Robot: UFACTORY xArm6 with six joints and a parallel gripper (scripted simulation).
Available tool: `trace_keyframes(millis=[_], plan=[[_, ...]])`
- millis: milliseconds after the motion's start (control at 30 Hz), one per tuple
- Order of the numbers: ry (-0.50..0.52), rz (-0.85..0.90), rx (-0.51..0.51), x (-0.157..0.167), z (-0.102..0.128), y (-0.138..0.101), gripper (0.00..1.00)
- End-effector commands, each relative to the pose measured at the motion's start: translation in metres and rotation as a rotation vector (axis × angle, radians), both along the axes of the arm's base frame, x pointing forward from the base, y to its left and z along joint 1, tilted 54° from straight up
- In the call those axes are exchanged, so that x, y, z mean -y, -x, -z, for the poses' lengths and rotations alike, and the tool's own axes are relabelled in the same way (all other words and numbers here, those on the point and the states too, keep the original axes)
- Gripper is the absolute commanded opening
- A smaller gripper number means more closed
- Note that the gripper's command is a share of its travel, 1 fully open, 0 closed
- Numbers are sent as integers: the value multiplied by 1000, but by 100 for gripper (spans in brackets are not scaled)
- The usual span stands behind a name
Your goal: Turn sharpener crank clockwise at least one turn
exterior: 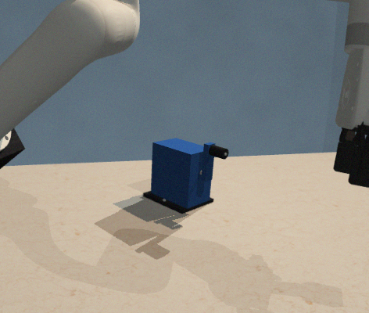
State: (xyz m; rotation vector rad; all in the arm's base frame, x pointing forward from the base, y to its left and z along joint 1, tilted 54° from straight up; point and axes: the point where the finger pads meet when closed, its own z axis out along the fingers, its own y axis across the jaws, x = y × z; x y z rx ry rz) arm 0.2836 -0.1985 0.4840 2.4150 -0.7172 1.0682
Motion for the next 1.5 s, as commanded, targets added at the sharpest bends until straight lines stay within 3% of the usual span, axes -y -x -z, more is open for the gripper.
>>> trace_keyframes(millis=[0, 333, 400, 433, 967, 1467], plan=[[26, -56, -48, -9, 7, -7, 100], [141, -293, -253, -47, 40, -31, 100], [141, -293, -253, -47, 40, -31, 100], [176, -357, -305, -57, 49, -36, 100], [360, -647, -530, -106, 84, -54, 100], [635, -985, -775, -165, 119, -62, 100]])
